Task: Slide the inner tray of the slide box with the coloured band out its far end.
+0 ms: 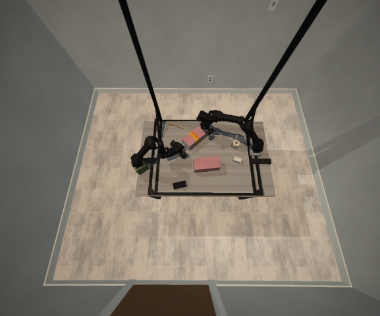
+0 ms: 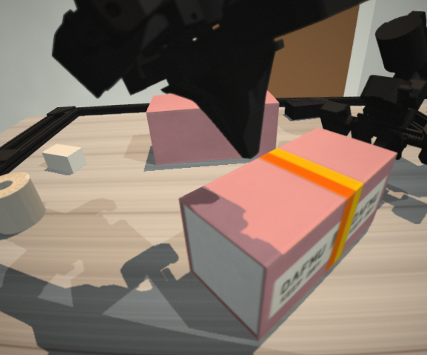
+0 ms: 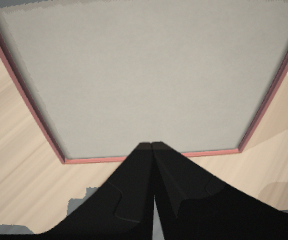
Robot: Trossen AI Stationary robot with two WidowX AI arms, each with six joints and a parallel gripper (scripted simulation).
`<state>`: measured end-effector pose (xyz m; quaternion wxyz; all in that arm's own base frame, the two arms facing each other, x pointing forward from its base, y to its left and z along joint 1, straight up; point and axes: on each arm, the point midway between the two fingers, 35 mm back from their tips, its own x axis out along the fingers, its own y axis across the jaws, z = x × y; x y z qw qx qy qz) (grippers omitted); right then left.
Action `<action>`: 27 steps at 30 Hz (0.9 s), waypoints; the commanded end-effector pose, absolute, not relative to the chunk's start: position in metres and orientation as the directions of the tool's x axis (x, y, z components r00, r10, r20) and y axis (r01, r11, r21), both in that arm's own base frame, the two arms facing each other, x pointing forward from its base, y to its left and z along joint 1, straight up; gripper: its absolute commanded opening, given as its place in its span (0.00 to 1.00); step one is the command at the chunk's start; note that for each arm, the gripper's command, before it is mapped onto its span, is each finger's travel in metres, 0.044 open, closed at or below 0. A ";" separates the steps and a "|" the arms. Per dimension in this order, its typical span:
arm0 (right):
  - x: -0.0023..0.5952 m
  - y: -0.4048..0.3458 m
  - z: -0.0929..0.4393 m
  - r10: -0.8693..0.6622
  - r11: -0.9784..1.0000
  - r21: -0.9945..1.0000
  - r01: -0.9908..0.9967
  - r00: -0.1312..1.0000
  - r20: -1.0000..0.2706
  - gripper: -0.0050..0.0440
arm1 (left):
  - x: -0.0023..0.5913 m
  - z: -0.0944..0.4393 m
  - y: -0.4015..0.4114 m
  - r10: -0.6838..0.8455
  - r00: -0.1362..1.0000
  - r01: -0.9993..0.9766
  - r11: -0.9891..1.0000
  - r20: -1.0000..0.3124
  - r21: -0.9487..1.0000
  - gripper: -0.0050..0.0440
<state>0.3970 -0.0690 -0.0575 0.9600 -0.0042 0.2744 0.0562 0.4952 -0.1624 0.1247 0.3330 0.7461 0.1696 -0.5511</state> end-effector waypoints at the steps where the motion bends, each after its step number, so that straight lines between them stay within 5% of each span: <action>1: 0.400 -0.071 -0.067 0.098 0.994 0.000 -0.113 0.860 -0.500 0.10 | 0.495 0.125 -0.162 -0.114 0.335 0.620 -0.721 -0.935 0.310 0.10; 27: 0.400 -0.071 -0.067 0.098 0.994 0.000 -0.113 0.860 -0.500 0.10 | 0.497 0.114 -0.164 -0.110 0.329 0.618 -0.726 -0.938 0.302 0.10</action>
